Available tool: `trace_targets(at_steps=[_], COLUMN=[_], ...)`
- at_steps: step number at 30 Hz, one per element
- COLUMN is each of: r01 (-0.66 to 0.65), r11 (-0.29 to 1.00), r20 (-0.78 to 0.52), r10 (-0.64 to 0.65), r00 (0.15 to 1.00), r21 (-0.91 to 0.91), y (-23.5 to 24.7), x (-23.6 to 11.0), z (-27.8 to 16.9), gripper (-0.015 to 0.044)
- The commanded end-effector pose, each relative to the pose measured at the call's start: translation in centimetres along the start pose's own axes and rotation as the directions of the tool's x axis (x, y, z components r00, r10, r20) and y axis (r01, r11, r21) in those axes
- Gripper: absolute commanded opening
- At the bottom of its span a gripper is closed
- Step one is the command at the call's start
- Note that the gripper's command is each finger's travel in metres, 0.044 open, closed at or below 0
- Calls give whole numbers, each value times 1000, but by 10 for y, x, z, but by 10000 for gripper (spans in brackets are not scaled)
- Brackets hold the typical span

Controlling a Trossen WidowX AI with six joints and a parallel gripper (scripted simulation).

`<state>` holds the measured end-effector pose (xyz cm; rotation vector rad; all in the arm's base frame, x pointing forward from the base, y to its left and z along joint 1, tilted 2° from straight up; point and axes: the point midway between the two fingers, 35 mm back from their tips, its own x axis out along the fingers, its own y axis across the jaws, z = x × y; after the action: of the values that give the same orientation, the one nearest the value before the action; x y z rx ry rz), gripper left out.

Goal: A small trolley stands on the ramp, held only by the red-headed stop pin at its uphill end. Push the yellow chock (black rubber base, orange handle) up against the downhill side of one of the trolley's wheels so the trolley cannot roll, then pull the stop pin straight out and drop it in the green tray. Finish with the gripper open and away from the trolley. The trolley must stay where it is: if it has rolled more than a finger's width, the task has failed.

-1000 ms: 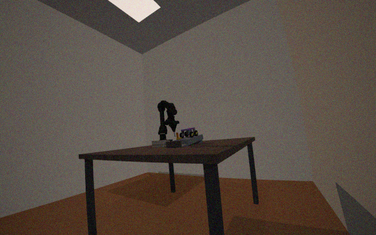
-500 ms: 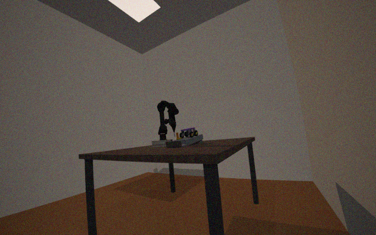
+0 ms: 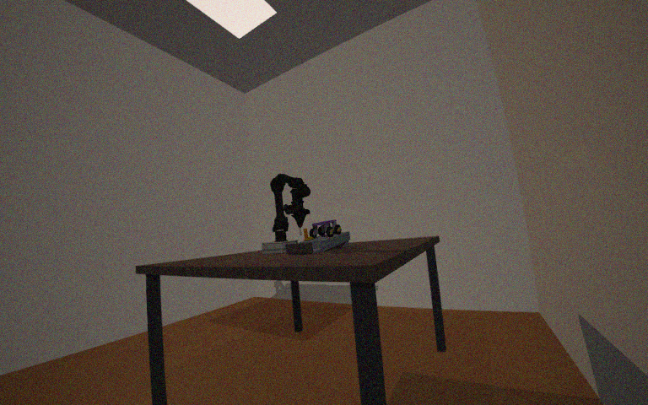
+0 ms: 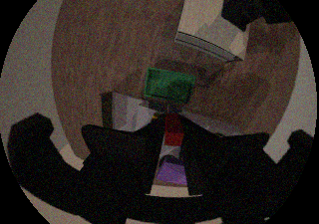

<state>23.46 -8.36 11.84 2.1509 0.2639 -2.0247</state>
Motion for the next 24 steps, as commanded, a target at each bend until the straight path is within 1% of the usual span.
trace_targets(at_steps=[1, 6, 15, 19, 21, 24], r01=[-15, -16, -26, -27, -41, -95], r11=[999, 998, 992, 992, 992, 988], r20=[2, 2, 14, 15, 18, 27], r10=[15, 16, 25, 25, 39, 92], r00=[1000, 1000, 1000, 1000, 999, 995], r21=[51, 53, 120, 124, 123, 121], y=[0, 0, -4, -4, -4, -2], x=[0, 0, 18, 20, 21, 27], z=[0, 1, 21, 23, 22, 22], gripper=[0, 0, 0, 0, 0, 0])
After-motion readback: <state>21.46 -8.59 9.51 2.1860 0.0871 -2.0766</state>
